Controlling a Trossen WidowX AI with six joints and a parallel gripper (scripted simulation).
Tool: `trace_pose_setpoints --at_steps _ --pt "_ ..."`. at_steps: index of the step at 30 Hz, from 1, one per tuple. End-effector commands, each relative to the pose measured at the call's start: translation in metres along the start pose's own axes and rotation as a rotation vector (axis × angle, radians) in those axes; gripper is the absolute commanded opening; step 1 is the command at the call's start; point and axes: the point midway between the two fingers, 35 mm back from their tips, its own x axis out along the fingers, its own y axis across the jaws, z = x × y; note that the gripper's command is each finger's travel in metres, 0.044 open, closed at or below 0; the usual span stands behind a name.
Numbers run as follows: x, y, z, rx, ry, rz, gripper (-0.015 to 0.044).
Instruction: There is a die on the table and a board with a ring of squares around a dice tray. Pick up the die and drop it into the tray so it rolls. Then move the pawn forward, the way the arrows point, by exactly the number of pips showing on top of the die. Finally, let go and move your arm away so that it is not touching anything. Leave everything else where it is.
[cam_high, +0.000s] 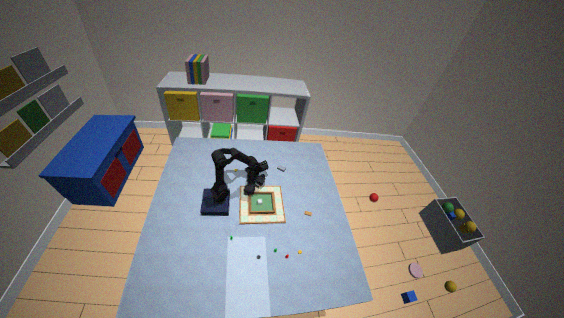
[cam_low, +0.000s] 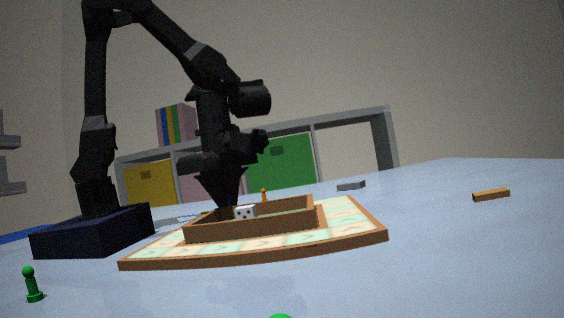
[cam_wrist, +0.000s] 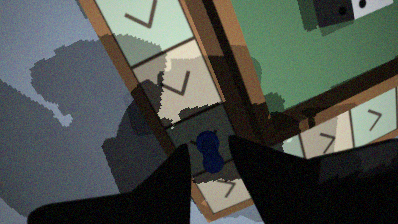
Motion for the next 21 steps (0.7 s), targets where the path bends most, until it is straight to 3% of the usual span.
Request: trace_pose_setpoints --at_steps 1,12,21 --pt "0.001 0.0 -0.001 -0.001 0.003 0.001 0.0043" --pt "0.0 0.0 0.0 -0.001 0.003 0.001 0.0" --pt "-0.046 0.005 0.006 -0.001 0.003 0.001 0.0"
